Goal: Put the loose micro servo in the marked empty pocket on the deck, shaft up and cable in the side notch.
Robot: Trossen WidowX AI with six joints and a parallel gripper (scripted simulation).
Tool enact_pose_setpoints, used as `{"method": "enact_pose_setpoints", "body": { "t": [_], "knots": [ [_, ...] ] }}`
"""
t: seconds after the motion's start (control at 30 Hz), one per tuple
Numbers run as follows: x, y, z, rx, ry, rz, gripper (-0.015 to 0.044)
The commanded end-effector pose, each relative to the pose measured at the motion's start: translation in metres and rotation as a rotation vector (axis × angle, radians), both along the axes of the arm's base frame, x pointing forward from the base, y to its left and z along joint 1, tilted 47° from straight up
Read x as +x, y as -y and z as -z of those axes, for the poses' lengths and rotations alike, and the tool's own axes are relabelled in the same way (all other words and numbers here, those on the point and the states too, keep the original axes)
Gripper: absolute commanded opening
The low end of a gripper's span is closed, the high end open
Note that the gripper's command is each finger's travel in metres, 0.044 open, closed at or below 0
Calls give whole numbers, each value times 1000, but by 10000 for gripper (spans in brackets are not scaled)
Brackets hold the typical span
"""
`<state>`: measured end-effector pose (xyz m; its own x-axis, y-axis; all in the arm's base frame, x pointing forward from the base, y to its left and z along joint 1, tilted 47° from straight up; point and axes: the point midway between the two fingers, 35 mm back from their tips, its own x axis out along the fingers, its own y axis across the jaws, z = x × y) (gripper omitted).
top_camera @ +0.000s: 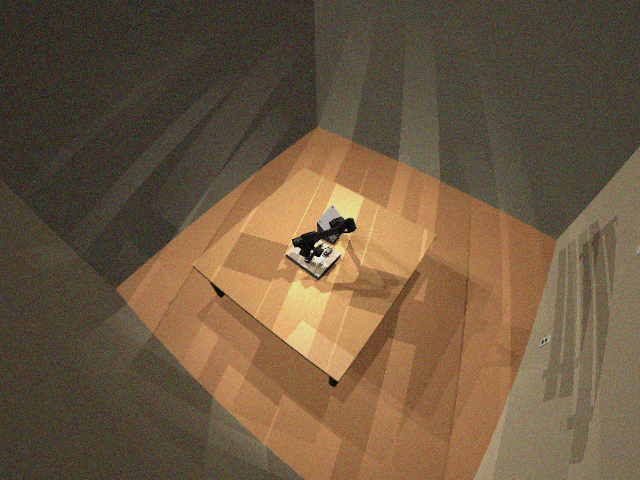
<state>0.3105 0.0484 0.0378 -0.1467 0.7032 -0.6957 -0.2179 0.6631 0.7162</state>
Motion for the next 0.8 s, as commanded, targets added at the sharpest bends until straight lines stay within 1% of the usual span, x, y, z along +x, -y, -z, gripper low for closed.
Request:
{"method": "enact_pose_setpoints", "body": {
  "t": [0.0, 0.07, 0.27, 0.37, 0.57, 0.77],
  "knots": [
    [0, -1, 0, 3, -4, 5, 177],
    [0, -1, 0, 3, -4, 5, 125],
    [0, -1, 0, 3, -4, 5, 85],
    [1, 3, -3, 2, -3, 5, 6],
    [-1, 19, -21, 1, -4, 5, 0],
    [-3, 20, -22, 1, -4, 5, 0]
  ]
}}
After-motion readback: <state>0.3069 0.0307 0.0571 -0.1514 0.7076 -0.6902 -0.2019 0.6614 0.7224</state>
